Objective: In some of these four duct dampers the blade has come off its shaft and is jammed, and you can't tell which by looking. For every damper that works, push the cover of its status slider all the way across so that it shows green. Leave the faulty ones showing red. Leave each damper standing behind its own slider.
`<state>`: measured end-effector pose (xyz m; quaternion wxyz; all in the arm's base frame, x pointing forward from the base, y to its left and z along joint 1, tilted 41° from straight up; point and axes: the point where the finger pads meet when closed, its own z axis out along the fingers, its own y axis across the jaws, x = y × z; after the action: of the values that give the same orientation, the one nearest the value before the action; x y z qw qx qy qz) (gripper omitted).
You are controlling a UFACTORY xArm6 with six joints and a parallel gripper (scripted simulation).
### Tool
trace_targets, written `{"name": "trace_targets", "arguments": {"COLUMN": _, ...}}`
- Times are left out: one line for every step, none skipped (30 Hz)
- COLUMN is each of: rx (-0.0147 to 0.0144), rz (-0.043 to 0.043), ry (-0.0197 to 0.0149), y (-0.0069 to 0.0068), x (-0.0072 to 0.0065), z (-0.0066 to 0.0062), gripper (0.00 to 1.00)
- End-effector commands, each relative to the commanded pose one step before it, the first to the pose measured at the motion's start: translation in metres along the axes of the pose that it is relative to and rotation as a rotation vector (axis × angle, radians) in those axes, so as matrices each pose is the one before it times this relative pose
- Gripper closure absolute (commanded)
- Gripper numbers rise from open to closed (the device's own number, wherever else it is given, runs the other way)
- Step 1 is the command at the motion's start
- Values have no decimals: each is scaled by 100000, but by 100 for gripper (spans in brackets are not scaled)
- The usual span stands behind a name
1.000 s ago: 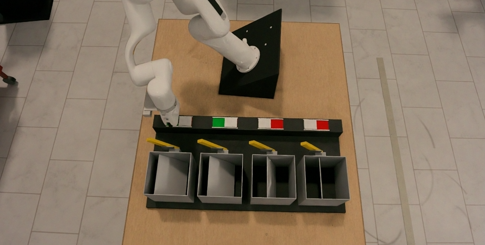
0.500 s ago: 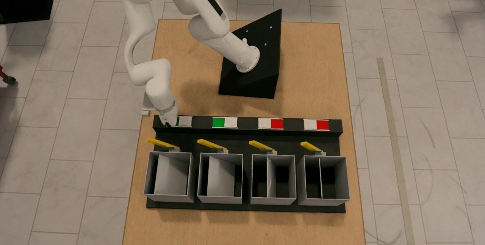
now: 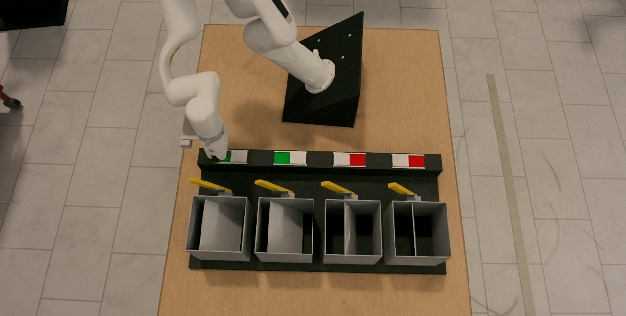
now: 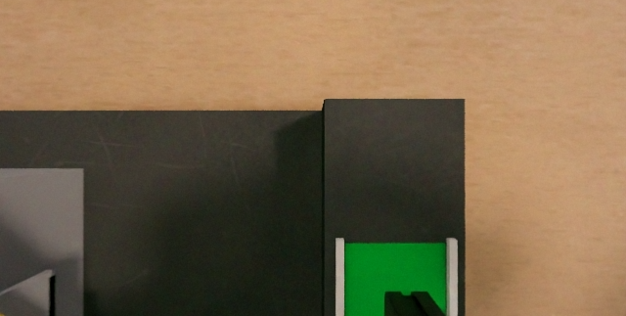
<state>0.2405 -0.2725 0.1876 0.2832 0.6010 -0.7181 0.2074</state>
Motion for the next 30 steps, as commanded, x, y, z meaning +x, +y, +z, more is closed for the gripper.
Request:
{"name": "trace_targets", "arguments": {"rx": 33, "rz": 105, "ry": 119, "y": -17, "x": 61, "z": -1219, "gripper": 100}}
{"name": "trace_targets", "arguments": {"rx": 0, "rz": -1, "ry": -2, "y": 0, "x": 0, "z": -226, "gripper": 100}}
{"name": "trace_targets", "arguments": {"rx": 0, "rz": 0, "ry": 0, "y": 0, "x": 0, "z": -190, "gripper": 100}}
{"name": "trace_targets", "arguments": {"rx": 0, "rz": 1, "ry": 2, "y": -1, "x": 0, "z": -152, "gripper": 100}}
{"name": "trace_targets", "arguments": {"rx": 0, "rz": 0, "ry": -1, "y": 0, "x": 0, "z": -113, "gripper": 100}}
{"name": "trace_targets", "arguments": {"rx": 0, "rz": -1, "ry": -2, "y": 0, "x": 0, "z": -76, "gripper": 100}}
{"name": "trace_targets", "arguments": {"rx": 0, "rz": 0, "ry": -1, "y": 0, "x": 0, "z": -43, "gripper": 100}}
{"name": "trace_targets", "arguments": {"rx": 0, "rz": 0, "ry": -1, "y": 0, "x": 0, "z": -17, "gripper": 100}}
{"name": "trace_targets", "arguments": {"rx": 0, "rz": 0, "ry": 0, "y": 0, "x": 0, "z": -3, "gripper": 100}}
{"name": "trace_targets", "arguments": {"rx": 0, "rz": 0, "ry": 0, "y": 0, "x": 0, "z": 0, "gripper": 100}}
{"name": "trace_targets", "arguments": {"rx": 0, "rz": 0, "ry": 0, "y": 0, "x": 0, "z": 0, "gripper": 100}}
{"name": "trace_targets", "arguments": {"rx": 0, "rz": 0, "ry": 0, "y": 0, "x": 0, "z": 0, "gripper": 100}}
{"name": "trace_targets", "arguments": {"rx": 0, "rz": 0, "ry": 0, "y": 0, "x": 0, "z": 0, "gripper": 100}}
{"name": "trace_targets", "arguments": {"rx": 0, "rz": 0, "ry": 0, "y": 0, "x": 0, "z": 0, "gripper": 100}}
{"name": "trace_targets", "arguments": {"rx": 0, "rz": 0, "ry": 0, "y": 0, "x": 0, "z": 0, "gripper": 100}}
{"name": "trace_targets", "arguments": {"rx": 0, "rz": 0, "ry": 0, "y": 0, "x": 0, "z": 0, "gripper": 100}}
{"name": "trace_targets", "arguments": {"rx": 0, "rz": 0, "ry": 0, "y": 0, "x": 0, "z": 0, "gripper": 100}}
{"name": "trace_targets", "arguments": {"rx": 0, "rz": 0, "ry": 0, "y": 0, "x": 0, "z": 0, "gripper": 100}}
{"name": "trace_targets", "arguments": {"rx": 0, "rz": 0, "ry": 0, "y": 0, "x": 0, "z": 0, "gripper": 100}}
{"name": "trace_targets", "arguments": {"rx": 0, "rz": 0, "ry": 0, "y": 0, "x": 0, "z": 0, "gripper": 100}}
{"name": "trace_targets", "arguments": {"rx": 0, "rz": 0, "ry": 0, "y": 0, "x": 0, "z": -2, "gripper": 0}}
{"name": "trace_targets", "arguments": {"rx": 0, "rz": 0, "ry": 0, "y": 0, "x": 0, "z": -14, "gripper": 0}}
{"name": "trace_targets", "arguments": {"rx": 0, "rz": 0, "ry": 1, "y": 0, "x": 0, "z": -34, "gripper": 0}}
{"name": "trace_targets", "arguments": {"rx": 0, "rz": 1, "ry": 1, "y": 0, "x": 0, "z": -62, "gripper": 0}}
{"name": "trace_targets", "arguments": {"rx": 0, "rz": 0, "ry": 1, "y": 0, "x": 0, "z": -95, "gripper": 0}}
{"name": "trace_targets", "arguments": {"rx": 0, "rz": 0, "ry": -1, "y": 0, "x": 0, "z": -131, "gripper": 0}}
{"name": "trace_targets", "arguments": {"rx": 0, "rz": -1, "ry": -3, "y": 1, "x": -1, "z": -168, "gripper": 0}}
{"name": "trace_targets", "arguments": {"rx": 0, "rz": 1, "ry": 3, "y": -1, "x": 1, "z": -204, "gripper": 0}}
{"name": "trace_targets", "arguments": {"rx": 0, "rz": -1, "ry": -3, "y": 1, "x": -1, "z": -240, "gripper": 0}}
{"name": "trace_targets", "arguments": {"rx": 0, "rz": 1, "ry": 3, "y": -1, "x": 1, "z": -272, "gripper": 0}}
